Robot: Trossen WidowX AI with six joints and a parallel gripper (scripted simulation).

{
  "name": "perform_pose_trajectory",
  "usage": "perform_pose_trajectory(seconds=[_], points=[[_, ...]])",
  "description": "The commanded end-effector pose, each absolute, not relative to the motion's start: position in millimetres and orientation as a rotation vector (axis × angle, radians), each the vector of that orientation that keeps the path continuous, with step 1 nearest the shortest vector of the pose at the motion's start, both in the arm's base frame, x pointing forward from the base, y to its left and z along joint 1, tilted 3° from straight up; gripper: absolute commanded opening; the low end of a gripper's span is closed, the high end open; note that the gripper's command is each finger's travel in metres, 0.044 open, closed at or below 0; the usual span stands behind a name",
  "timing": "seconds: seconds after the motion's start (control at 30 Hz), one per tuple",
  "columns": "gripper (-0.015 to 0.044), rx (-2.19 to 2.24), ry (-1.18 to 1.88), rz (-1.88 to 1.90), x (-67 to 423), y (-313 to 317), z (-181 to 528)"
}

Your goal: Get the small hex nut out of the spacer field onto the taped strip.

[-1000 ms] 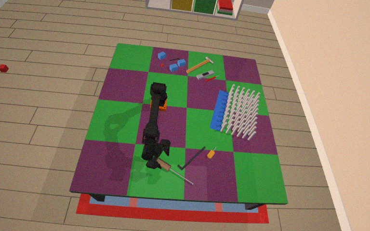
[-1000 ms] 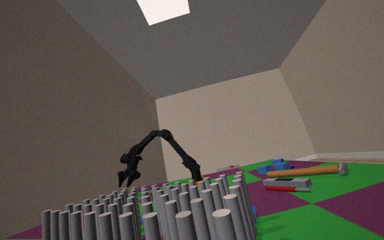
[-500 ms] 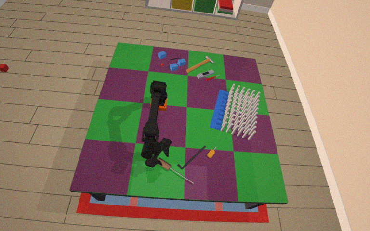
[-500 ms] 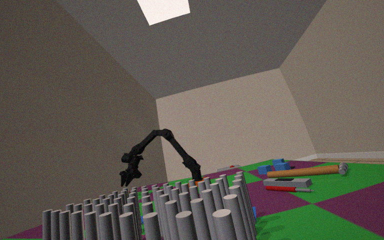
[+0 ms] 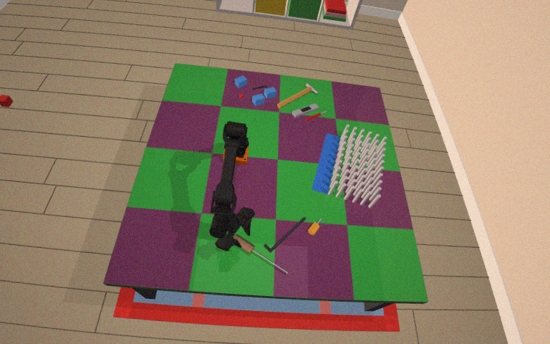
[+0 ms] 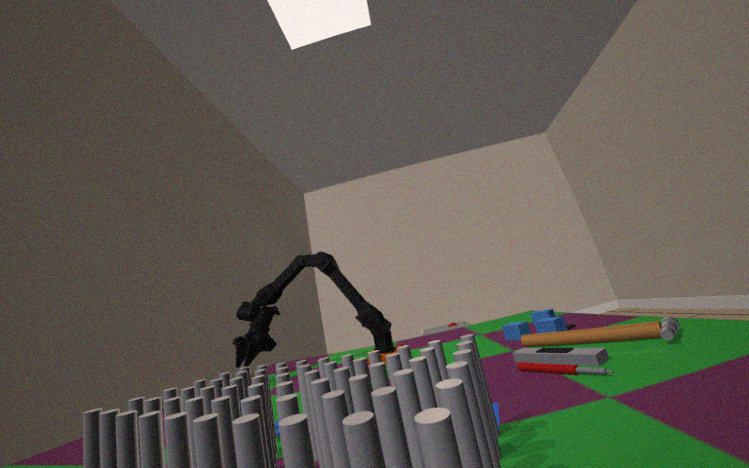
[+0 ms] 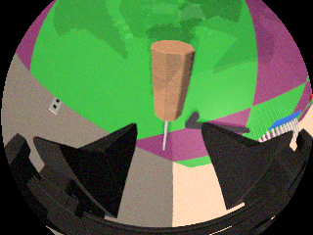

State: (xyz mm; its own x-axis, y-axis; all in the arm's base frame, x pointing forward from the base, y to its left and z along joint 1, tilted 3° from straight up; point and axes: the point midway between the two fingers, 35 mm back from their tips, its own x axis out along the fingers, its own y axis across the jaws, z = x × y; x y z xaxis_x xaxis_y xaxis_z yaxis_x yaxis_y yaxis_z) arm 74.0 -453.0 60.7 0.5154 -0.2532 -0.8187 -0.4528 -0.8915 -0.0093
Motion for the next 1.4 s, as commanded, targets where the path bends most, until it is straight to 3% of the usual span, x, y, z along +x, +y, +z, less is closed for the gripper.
perform_pose_trajectory(seconds=[0.0,1.1,1.23,1.37], points=[[0.0280,-2.531,0.598,1.305,75,-452,54],[0.0280,-2.530,0.597,1.305,76,-450,3],[0.0175,-2.530,0.597,1.305,76,-450,3],[0.0148,-2.530,0.597,1.305,76,-450,3]])
